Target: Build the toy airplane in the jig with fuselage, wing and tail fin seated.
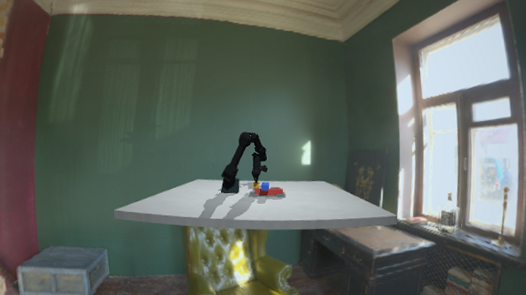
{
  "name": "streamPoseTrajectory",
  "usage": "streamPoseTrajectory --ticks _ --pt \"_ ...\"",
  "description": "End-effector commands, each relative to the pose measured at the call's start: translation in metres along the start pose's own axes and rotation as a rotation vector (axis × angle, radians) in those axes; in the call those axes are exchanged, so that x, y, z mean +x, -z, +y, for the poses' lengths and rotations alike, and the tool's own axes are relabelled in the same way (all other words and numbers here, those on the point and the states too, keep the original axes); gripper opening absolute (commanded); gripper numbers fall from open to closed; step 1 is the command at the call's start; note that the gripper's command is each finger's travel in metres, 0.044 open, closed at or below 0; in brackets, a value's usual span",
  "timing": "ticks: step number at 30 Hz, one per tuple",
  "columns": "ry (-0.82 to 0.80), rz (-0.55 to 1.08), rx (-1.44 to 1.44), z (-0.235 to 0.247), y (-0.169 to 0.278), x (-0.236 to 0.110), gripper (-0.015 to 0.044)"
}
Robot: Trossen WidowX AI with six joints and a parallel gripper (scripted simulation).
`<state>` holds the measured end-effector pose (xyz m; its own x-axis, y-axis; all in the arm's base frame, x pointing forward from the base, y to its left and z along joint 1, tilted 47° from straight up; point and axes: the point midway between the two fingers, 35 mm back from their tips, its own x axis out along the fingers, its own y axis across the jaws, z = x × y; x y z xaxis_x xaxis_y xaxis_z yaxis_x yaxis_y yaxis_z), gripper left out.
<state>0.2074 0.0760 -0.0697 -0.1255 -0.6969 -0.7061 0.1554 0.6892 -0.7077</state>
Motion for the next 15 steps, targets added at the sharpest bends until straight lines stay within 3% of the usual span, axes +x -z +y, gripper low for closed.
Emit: streamPoseTrajectory --ticks 1,15 --pt "0.009 0.002 -0.008 -0.002 0.001 0.009 0.044" --pt "0.011 0.001 -0.007 -0.003 0.002 0.032 0.044"
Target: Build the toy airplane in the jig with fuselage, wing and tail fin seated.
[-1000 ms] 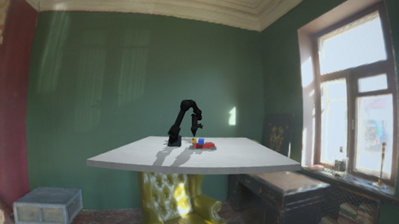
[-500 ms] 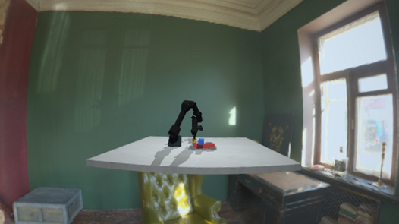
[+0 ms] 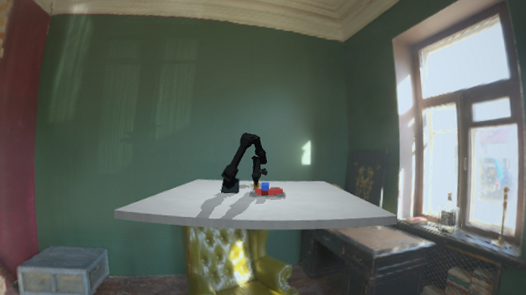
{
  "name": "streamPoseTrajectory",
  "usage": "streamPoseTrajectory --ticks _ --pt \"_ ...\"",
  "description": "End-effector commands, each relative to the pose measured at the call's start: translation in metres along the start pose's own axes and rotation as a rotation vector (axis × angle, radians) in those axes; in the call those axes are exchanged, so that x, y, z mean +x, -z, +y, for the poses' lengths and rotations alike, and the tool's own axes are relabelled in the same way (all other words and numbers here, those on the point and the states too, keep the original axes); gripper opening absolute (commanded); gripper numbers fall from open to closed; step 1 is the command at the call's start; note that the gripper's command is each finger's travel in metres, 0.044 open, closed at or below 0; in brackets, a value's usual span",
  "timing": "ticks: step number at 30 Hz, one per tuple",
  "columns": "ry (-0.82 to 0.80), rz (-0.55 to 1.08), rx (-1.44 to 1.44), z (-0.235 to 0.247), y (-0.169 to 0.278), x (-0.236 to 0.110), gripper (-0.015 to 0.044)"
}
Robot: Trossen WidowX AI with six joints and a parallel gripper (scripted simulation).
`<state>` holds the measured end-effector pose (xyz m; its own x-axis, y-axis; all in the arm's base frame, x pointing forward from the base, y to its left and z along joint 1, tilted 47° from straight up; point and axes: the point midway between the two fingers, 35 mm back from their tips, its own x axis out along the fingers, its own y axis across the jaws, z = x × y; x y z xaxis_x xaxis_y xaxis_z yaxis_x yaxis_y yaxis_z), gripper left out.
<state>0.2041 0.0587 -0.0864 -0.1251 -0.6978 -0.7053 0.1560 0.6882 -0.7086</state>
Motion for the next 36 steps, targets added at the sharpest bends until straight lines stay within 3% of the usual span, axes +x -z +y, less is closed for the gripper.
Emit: streamPoseTrajectory --ticks 1,5,20,27,36 --pt "0.01 0.002 -0.008 -0.002 0.002 0.009 0.044" --pt "0.01 0.002 -0.008 -0.003 0.002 0.013 0.044" --pt "0.01 0.002 -0.008 -0.003 0.002 0.013 0.0046" --pt "0.01 0.002 -0.008 -0.003 0.002 0.013 0.0" --pt "-0.037 -0.049 0.024 0.008 -0.005 -0.002 0.0"
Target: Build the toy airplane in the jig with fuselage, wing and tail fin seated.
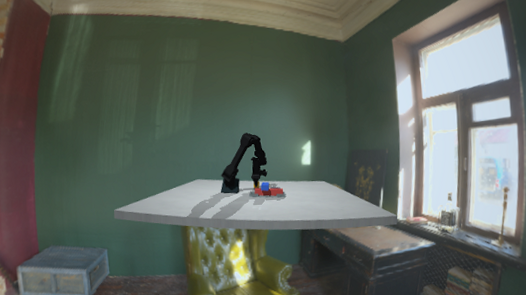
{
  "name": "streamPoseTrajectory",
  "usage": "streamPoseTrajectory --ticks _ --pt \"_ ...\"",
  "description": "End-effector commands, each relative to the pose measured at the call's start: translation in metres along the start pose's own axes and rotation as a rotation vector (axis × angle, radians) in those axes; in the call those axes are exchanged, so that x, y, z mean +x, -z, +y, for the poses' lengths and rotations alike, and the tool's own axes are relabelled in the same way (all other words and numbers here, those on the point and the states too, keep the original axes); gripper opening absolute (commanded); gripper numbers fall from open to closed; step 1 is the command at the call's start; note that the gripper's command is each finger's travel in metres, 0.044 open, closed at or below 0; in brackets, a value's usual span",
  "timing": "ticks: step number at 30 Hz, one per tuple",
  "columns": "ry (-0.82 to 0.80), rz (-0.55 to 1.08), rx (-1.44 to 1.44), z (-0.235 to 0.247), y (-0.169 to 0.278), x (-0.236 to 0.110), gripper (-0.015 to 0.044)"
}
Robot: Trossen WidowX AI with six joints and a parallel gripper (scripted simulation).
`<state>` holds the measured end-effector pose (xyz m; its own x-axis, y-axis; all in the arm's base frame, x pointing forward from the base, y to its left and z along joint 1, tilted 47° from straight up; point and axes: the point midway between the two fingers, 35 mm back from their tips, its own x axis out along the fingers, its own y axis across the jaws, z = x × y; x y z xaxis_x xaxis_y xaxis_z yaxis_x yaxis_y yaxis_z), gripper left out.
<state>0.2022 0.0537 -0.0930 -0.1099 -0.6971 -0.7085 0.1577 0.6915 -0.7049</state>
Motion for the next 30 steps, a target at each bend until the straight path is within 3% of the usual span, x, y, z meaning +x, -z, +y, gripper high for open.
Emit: streamPoseTrajectory --ticks 1,30 --pt "-0.033 -0.036 0.024 0.007 -0.007 -0.012 0.0" --pt "-0.005 0.005 -0.003 0.006 -0.006 -0.095 0.0"
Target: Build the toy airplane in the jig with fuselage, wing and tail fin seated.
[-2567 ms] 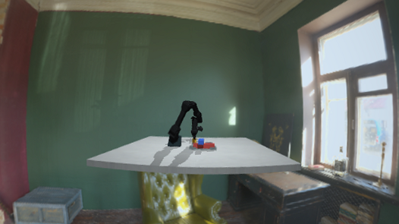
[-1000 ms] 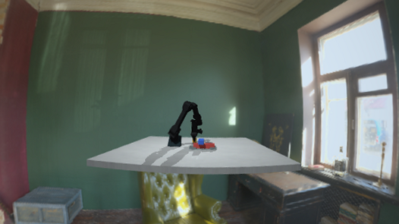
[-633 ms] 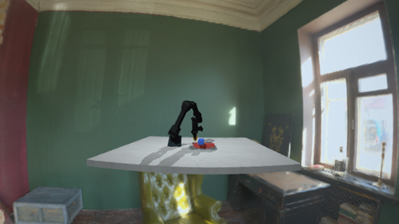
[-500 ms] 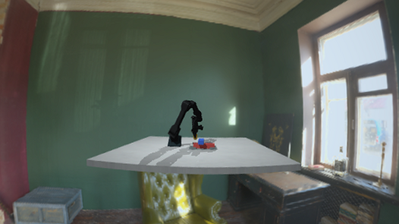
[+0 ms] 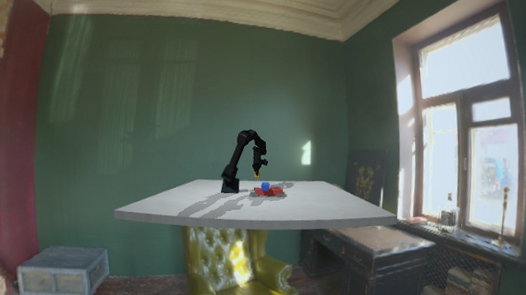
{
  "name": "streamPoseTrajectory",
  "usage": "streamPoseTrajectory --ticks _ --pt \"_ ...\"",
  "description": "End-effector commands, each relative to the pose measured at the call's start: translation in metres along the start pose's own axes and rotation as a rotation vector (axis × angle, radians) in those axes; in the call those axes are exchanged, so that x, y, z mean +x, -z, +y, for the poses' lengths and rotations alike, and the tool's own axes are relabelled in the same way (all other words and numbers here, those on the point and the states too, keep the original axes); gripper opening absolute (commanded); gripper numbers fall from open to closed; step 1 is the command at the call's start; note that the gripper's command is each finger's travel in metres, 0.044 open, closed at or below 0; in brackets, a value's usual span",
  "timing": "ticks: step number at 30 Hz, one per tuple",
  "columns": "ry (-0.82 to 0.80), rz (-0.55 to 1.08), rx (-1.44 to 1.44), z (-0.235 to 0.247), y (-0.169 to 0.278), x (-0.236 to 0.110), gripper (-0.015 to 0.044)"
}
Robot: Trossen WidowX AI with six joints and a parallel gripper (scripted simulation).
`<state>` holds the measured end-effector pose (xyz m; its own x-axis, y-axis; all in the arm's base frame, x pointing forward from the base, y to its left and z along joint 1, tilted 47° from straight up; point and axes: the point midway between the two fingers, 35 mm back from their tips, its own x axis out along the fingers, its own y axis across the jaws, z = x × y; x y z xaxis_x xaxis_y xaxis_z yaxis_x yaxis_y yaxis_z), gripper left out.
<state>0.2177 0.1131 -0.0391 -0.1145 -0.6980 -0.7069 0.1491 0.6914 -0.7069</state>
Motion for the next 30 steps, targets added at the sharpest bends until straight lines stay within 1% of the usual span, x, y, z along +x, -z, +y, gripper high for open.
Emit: streamPoseTrajectory --ticks 1,11,16,30 --pt "-0.006 0.002 0.004 0.0 0.0 -0.017 0.0" --pt "0.009 0.014 -0.003 -0.006 0.005 -0.046 0.0" --pt "0.007 0.016 -0.001 -0.007 0.004 -0.047 0.0" --pt "-0.033 0.047 0.009 -0.024 -0.019 -0.045 0.0"
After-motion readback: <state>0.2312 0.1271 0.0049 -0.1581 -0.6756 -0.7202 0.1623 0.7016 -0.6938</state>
